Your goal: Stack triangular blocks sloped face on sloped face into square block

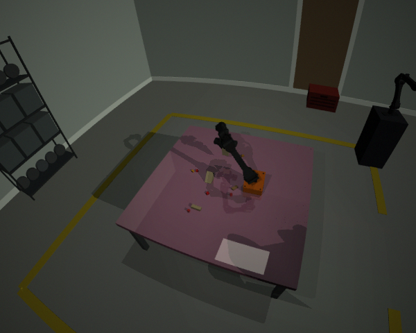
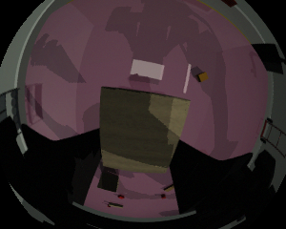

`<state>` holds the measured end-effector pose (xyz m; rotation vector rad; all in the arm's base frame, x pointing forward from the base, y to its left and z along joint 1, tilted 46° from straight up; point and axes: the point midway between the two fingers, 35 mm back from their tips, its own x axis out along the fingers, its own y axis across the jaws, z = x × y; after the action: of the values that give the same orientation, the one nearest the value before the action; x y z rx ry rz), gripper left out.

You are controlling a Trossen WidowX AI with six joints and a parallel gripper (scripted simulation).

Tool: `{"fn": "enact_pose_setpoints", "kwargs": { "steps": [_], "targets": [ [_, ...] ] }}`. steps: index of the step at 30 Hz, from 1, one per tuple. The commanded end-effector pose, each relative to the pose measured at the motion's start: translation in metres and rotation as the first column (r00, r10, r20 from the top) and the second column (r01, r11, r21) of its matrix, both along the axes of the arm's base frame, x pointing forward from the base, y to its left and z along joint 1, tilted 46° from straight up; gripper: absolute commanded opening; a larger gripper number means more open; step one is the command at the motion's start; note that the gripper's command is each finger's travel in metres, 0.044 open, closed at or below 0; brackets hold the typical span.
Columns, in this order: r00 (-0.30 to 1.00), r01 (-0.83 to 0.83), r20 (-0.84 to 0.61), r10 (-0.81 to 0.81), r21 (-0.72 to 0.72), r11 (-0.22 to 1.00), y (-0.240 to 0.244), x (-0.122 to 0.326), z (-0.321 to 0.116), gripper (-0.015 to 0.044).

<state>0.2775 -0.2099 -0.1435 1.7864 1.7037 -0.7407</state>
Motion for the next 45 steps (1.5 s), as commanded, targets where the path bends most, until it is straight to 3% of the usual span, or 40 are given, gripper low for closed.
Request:
{"fn": "enact_pose_setpoints", "kwargs": {
  "steps": [1,45],
  "targets": [
    [1.000,0.002,0.004,-0.002,-0.001,1.000,0.007,0.011,0.018,0.0000],
    [1.000,0.021,-0.014,-0.021,-0.008,1.000,0.118,0.072,0.184,0.0000]
  ]
}}
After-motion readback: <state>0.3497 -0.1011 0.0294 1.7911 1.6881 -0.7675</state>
